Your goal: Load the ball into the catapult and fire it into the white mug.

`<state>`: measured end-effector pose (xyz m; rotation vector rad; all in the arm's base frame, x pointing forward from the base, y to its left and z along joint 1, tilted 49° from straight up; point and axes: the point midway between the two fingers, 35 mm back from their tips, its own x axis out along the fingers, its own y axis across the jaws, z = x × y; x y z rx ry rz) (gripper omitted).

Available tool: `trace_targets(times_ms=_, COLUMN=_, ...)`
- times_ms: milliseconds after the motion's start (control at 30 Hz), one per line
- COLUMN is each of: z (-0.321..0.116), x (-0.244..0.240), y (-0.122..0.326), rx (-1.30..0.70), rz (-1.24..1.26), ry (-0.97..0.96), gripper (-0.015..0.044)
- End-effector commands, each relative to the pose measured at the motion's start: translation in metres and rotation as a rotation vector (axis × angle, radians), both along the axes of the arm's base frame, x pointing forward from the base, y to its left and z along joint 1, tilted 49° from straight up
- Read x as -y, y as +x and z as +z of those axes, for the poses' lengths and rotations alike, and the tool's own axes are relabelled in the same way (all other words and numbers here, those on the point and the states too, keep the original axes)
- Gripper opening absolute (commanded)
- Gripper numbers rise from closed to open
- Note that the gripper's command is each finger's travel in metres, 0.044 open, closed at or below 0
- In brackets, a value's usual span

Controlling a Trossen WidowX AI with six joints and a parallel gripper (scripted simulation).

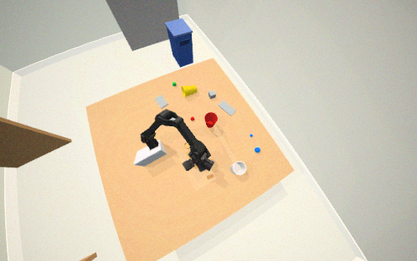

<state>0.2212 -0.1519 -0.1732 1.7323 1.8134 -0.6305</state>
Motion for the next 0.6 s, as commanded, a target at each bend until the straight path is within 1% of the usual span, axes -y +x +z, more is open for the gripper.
trace_targets(times_ms=0, z=0.0, x=0.001, y=0.0, rx=0.001, rz=0.001, ry=-0.001, gripper=0.021)
trace_targets(times_ms=200, z=0.0, x=0.001, y=0.0, rx=0.001, rz=0.001, ry=-0.001, gripper=0.0367)
trace_targets(times_ms=300, z=0.015, x=0.02, y=0.003, rx=0.0, rz=0.001, ry=-0.003, gripper=0.044)
trace_targets(times_ms=433, z=0.059, x=0.067, y=0.001, rx=-0.003, rz=0.001, ry=-0.004, gripper=0.044)
trace_targets(times_ms=567, z=0.068, x=0.075, y=0.0, rx=-0.004, rz=0.001, ry=-0.004, gripper=0.044)
